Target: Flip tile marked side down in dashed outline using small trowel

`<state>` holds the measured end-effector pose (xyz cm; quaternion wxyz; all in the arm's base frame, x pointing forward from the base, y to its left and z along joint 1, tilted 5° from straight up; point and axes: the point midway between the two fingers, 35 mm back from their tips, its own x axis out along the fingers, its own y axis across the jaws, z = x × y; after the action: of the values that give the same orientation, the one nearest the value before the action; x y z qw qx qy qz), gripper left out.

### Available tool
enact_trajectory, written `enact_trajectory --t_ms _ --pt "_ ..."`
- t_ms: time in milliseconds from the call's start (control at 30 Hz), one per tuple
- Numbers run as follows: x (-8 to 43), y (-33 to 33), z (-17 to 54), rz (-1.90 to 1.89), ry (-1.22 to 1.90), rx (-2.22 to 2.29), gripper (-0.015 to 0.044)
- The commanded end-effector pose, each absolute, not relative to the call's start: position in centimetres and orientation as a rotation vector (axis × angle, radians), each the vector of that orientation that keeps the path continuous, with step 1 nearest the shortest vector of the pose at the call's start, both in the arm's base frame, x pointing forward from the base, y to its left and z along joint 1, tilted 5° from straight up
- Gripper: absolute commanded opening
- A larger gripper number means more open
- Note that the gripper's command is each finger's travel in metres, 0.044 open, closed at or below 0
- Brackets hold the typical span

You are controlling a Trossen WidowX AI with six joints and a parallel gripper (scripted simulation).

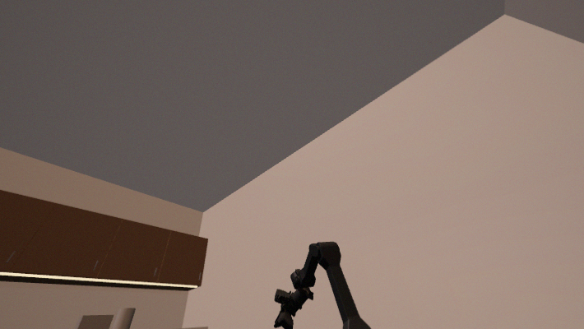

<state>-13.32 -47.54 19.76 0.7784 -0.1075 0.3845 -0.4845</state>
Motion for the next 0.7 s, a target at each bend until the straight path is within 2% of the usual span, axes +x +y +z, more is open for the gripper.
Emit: enact_trajectory --t_ms 0,667 --pt "-10.1 -47.9 19.2 -0.962 0.867 -0.258 0.01" --pt "7.7 -45.5 16.1 -0.448 1.024 -0.437 0.01"
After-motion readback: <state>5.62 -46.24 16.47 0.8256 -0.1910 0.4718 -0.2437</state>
